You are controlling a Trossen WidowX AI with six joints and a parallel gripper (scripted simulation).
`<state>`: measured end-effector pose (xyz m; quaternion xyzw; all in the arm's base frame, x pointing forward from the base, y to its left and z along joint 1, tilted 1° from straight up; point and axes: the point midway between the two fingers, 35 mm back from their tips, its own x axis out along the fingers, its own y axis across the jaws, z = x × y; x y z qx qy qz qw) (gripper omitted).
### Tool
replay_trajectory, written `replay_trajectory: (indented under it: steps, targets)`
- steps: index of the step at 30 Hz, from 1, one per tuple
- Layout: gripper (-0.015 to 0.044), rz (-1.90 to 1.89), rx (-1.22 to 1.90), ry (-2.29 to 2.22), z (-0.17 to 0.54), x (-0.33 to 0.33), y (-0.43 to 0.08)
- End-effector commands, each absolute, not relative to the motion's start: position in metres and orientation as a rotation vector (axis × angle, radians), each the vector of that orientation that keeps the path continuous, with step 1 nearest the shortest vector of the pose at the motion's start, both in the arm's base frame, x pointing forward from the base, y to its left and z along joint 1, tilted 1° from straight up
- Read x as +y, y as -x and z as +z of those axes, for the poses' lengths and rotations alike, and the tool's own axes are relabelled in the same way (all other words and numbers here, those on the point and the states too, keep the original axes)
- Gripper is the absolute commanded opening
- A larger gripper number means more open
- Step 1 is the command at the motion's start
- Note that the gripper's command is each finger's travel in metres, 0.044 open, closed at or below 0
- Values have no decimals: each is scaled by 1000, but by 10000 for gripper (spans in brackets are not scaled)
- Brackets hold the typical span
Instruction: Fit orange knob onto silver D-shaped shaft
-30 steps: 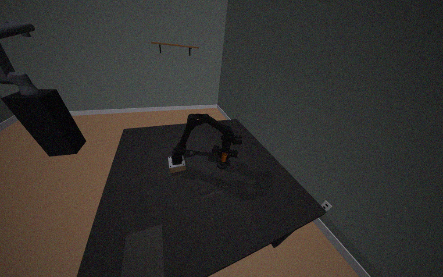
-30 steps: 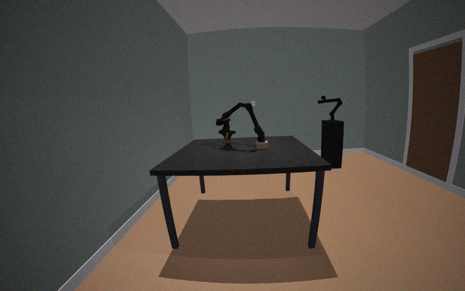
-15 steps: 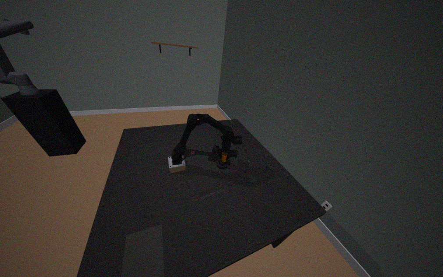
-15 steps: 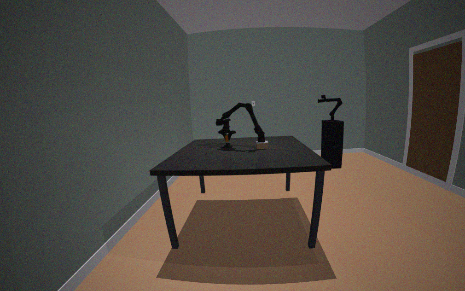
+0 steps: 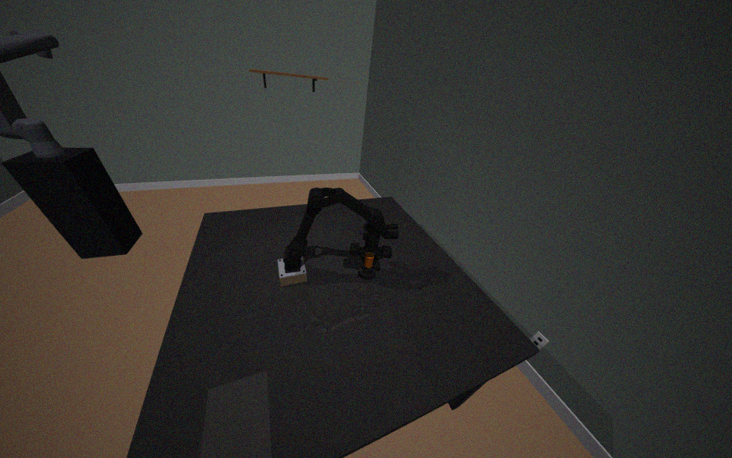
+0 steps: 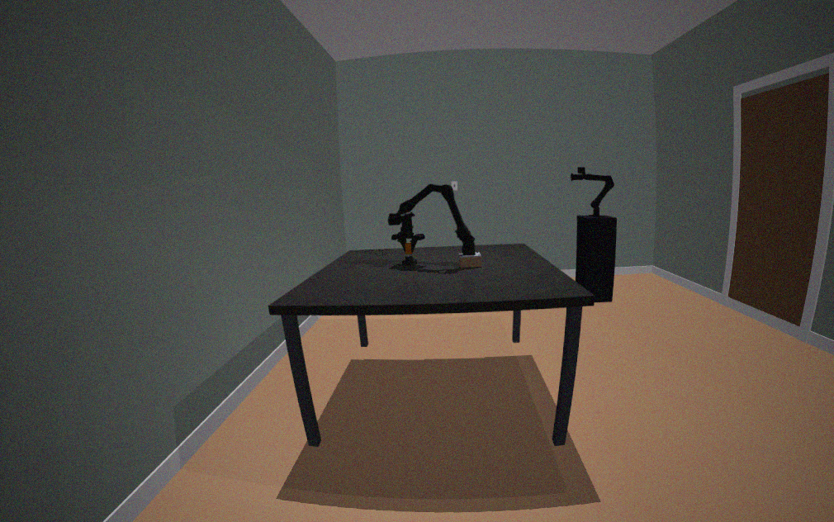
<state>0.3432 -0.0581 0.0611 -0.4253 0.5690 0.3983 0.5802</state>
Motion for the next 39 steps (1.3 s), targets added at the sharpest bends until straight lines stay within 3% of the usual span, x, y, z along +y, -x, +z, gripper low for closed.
replay_trajectory:
  steps: [1,39]
  targets:
    - [0,930,1317,1002,61,-58,-343]
    - [0,1084,1237,1162,61,-59,-353]
